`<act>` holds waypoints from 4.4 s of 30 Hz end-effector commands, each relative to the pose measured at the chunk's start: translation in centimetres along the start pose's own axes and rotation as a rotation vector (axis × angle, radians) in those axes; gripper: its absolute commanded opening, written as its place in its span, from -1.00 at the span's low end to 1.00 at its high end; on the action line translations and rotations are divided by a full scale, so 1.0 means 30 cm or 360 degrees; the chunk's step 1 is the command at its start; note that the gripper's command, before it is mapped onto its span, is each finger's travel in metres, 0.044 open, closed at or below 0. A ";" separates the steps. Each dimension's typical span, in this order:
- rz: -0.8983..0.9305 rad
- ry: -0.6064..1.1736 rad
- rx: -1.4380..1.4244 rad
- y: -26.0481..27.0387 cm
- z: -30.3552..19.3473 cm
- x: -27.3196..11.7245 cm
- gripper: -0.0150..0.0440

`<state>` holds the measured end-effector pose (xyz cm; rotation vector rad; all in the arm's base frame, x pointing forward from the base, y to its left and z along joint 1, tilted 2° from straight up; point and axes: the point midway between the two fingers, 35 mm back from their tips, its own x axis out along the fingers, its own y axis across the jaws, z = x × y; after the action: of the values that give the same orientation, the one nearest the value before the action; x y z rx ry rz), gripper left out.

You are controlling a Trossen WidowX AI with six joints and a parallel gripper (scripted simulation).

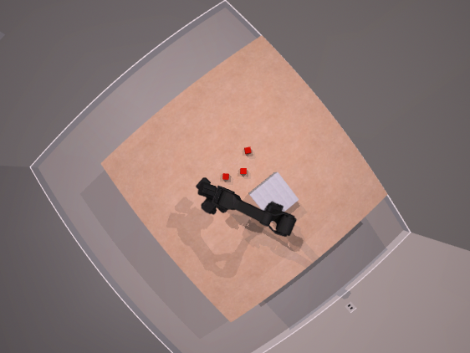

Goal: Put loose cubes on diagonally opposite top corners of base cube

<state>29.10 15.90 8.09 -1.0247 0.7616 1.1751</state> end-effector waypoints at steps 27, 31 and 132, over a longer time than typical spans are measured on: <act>0.0154 0.0741 0.1270 0.102 -0.668 -0.178 0.41; 0.0154 0.0742 0.1271 0.135 -0.718 -0.055 0.41; 0.0042 0.0765 0.1738 0.020 -0.578 -0.084 -0.14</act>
<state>27.63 -1.76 3.97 -0.3869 1.5576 0.4108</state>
